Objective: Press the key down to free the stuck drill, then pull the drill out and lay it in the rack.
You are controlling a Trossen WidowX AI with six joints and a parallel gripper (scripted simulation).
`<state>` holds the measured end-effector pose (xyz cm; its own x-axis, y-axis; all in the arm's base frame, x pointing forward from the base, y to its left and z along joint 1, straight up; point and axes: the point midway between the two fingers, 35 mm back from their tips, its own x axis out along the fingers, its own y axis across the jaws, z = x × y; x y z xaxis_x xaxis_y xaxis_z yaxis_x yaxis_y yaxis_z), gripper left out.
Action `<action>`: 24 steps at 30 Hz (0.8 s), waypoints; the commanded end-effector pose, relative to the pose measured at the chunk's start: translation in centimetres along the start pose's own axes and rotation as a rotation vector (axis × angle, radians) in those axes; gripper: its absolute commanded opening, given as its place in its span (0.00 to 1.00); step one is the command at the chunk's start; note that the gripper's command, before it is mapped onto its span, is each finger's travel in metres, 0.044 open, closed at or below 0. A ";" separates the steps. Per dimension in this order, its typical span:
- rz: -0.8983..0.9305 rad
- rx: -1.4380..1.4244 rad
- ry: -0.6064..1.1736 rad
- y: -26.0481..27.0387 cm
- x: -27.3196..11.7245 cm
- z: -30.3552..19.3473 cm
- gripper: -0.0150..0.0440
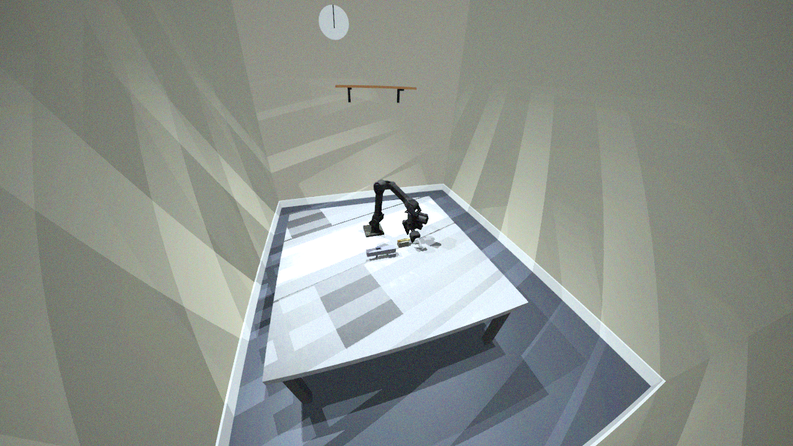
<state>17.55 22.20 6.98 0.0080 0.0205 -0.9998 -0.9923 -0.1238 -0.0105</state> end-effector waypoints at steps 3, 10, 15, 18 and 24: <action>-0.006 0.005 0.001 -0.2 -2.7 0.1 1.00; 0.002 0.034 -0.022 -1.8 -3.7 -0.7 1.00; -0.001 0.147 -0.097 -7.3 -5.2 -4.6 1.00; -0.019 0.213 -0.143 -10.0 -6.2 -7.8 1.00; -0.067 0.318 -0.220 -13.6 -8.2 -14.9 1.00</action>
<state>31.17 11.68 14.35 0.0607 0.2071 -0.9764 -0.9865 0.1616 -0.0270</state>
